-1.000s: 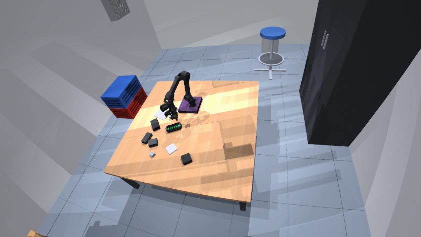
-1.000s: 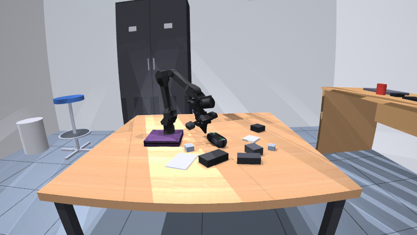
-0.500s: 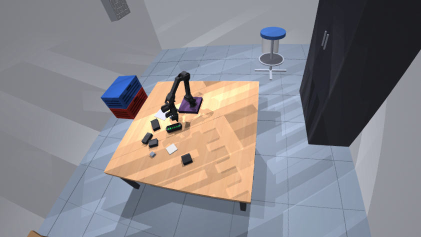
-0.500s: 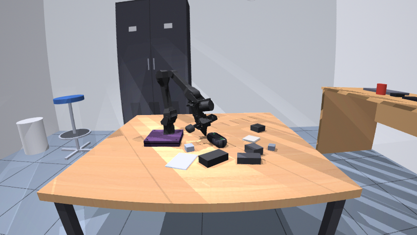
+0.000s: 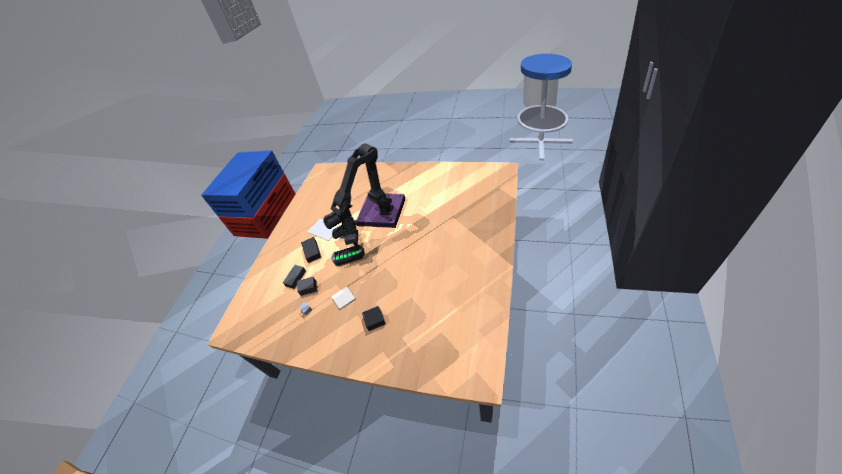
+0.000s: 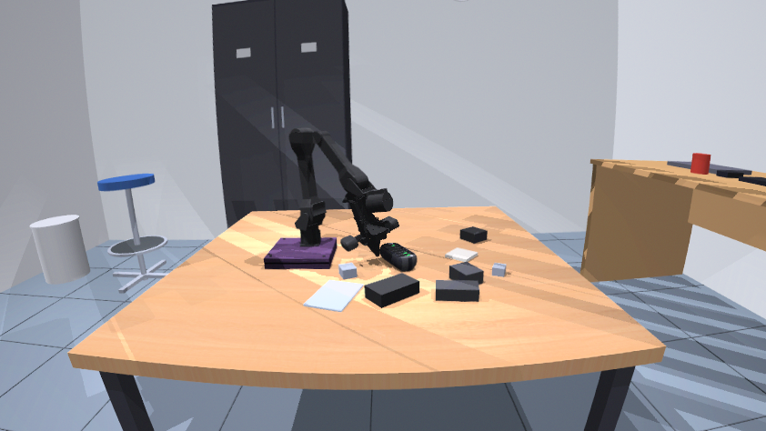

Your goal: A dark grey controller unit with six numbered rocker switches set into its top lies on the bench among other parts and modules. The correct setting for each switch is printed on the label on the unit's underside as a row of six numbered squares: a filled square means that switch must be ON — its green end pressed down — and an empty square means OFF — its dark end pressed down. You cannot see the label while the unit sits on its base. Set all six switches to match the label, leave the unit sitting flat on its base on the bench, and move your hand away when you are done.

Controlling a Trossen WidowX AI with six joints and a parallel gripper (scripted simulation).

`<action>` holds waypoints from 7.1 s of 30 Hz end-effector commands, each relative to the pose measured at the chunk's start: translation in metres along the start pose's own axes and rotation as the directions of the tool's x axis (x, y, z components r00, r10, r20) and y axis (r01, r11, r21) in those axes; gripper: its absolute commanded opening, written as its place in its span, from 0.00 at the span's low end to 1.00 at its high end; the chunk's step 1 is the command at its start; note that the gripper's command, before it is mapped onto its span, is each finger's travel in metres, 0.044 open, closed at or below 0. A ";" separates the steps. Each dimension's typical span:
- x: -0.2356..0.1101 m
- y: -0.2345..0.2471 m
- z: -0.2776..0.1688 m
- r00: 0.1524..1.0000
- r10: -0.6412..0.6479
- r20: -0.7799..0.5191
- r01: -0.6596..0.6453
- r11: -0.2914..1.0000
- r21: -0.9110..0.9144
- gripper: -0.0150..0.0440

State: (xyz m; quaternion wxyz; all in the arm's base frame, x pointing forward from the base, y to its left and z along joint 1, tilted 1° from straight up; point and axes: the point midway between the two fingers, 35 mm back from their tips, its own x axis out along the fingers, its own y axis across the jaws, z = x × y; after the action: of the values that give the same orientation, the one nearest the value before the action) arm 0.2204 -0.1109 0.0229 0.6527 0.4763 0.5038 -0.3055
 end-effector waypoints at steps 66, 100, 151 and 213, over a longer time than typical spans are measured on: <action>-0.038 0.009 -0.003 1.000 -0.003 -0.013 0.003 1.000 0.000 0.25; -0.038 0.010 -0.003 1.000 -0.004 -0.013 -0.013 -0.010 -1.000 0.25; -0.018 0.005 -0.002 1.000 -0.004 -0.013 -0.007 -0.977 -0.212 0.25; 0.018 0.010 -0.004 1.000 -0.003 -0.014 -0.003 -1.000 -0.002 0.25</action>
State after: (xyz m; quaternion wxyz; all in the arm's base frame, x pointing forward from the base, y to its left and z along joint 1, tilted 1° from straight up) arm 0.2276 -0.1039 0.0091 0.4776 -0.6464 0.3070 0.5097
